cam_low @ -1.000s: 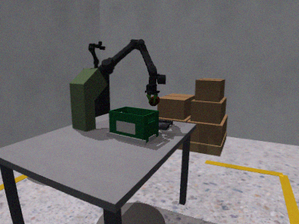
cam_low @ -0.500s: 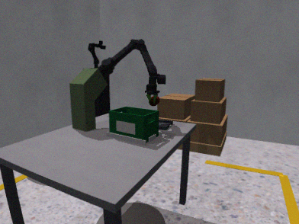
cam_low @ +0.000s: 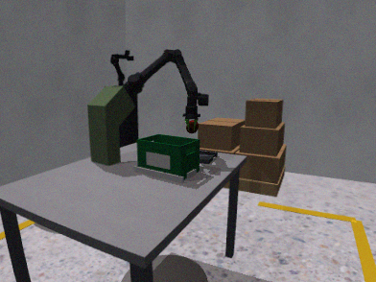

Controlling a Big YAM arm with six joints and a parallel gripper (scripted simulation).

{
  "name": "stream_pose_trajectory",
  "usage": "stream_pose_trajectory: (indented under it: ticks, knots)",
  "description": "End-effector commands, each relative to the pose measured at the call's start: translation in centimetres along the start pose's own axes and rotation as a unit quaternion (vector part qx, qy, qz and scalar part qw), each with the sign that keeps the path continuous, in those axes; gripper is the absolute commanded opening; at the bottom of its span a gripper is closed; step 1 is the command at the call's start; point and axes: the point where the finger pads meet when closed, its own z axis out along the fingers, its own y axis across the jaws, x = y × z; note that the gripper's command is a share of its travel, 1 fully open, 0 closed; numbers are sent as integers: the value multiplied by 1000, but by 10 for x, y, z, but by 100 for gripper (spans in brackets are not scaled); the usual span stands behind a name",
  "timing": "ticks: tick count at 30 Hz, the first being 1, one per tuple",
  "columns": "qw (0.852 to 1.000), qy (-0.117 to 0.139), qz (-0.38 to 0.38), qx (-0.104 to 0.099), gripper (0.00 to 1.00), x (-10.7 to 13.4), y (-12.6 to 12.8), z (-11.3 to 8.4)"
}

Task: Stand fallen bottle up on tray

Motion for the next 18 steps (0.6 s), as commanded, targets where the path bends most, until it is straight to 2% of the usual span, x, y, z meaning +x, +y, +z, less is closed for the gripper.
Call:
stream_pose_trajectory:
  ticks: [1,18]
  knots:
    - [999,-3,-39,-19,0,-4,11,-19]
    - [998,-4,-67,-18,0,-4,11,-19]
